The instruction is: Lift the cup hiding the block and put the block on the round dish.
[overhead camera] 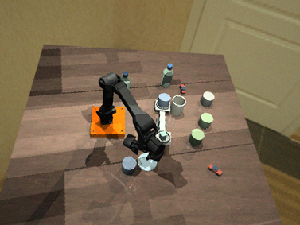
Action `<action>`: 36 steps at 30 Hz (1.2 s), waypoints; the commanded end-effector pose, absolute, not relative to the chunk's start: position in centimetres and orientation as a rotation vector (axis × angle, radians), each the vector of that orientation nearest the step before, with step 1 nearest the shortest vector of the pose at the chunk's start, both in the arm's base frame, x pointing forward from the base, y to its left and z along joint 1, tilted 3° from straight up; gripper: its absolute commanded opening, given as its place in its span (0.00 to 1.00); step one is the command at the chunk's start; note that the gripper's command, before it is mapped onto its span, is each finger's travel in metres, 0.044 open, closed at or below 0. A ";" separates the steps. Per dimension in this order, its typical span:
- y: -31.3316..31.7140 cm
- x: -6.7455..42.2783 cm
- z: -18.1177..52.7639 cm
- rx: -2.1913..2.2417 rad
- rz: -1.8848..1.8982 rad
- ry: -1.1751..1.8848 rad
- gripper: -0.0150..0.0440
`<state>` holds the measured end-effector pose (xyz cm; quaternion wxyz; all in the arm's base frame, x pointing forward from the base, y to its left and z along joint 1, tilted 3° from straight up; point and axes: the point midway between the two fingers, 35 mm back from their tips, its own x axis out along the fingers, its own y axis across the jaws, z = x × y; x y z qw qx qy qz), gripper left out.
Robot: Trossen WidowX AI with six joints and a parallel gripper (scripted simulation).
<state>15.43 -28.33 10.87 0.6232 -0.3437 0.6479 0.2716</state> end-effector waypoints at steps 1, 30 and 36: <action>-27.9 16.6 11.0 -0.675 0.517 1.508 0.69; -23.5 23.0 11.9 0.135 -0.228 1.543 0.69; -22.5 24.1 12.1 0.301 -0.381 1.523 0.69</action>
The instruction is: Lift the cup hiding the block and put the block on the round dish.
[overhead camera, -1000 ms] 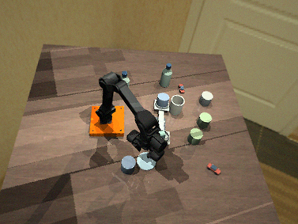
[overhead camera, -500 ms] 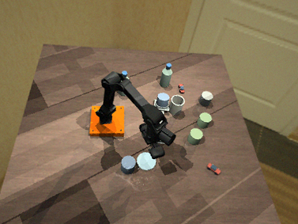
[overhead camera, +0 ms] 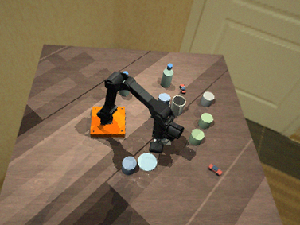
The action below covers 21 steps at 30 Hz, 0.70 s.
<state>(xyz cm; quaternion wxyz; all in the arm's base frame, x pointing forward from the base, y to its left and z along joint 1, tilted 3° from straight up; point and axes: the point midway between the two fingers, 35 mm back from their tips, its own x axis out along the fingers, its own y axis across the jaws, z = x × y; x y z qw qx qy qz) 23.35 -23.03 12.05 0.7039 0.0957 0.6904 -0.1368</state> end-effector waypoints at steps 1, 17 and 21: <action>-22.3 24.3 12.1 0.329 -0.406 1.519 0.69; -19.1 27.1 12.6 0.762 -0.817 1.410 0.69; -18.3 27.7 12.7 0.867 -0.920 1.370 0.69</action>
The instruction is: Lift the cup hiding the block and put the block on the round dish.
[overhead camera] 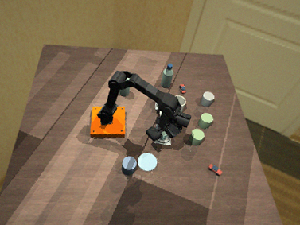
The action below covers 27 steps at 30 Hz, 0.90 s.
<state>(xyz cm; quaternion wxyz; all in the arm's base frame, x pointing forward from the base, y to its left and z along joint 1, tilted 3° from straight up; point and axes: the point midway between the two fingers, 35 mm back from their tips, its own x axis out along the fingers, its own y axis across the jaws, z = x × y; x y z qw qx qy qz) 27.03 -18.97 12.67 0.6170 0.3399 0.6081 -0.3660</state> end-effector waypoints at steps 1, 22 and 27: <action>-18.1 27.9 12.7 0.893 -0.946 1.359 0.69; -16.7 28.8 11.4 1.059 -1.113 1.280 0.69; -16.7 28.8 11.2 1.059 -1.113 1.280 0.69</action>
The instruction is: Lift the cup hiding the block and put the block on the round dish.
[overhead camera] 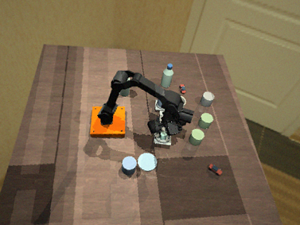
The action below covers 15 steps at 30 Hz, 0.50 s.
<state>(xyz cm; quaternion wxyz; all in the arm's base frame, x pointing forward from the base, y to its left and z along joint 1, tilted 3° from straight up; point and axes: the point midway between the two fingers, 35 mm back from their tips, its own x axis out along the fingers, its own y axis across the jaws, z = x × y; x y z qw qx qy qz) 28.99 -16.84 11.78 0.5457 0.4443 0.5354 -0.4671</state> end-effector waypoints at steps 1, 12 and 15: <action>-16.7 28.8 11.0 1.059 -1.113 1.280 0.69; -16.8 28.8 9.2 1.059 -1.113 1.280 0.69; -16.8 28.8 8.8 1.059 -1.113 1.280 0.69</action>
